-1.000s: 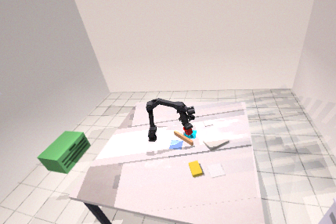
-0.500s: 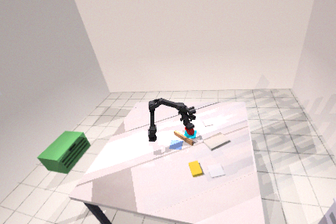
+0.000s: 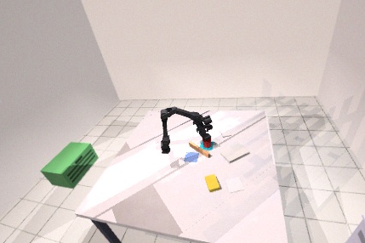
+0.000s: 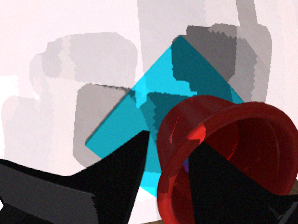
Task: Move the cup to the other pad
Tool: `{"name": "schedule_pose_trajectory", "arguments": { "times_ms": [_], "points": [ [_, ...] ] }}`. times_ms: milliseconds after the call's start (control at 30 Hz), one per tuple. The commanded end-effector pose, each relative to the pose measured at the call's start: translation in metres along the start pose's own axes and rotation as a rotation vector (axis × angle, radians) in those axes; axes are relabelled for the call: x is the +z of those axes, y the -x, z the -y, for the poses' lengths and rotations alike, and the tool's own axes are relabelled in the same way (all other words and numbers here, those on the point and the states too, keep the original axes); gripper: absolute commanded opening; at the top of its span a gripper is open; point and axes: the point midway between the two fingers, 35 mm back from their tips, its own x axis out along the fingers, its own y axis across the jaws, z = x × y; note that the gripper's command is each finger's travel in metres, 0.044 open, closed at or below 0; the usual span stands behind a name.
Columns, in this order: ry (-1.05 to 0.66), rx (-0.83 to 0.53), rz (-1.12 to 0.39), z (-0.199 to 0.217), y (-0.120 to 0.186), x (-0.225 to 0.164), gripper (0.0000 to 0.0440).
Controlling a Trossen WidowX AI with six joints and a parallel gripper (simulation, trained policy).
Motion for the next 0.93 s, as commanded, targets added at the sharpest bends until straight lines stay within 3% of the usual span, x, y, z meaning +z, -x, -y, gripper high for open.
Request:
{"name": "schedule_pose_trajectory", "arguments": {
  "times_ms": [0,633,733,900],
  "points": [
    [-0.005,0.008,0.015,0.0,0.005,-0.001,0.0119],
    [-0.037,0.033,0.128,-0.002,0.052,-0.001,0.0201],
    [-0.04,0.028,0.153,-0.001,0.062,0.001,0.0232],
    [-0.056,0.019,0.188,0.004,0.076,0.006,0.035]
  ]
}}
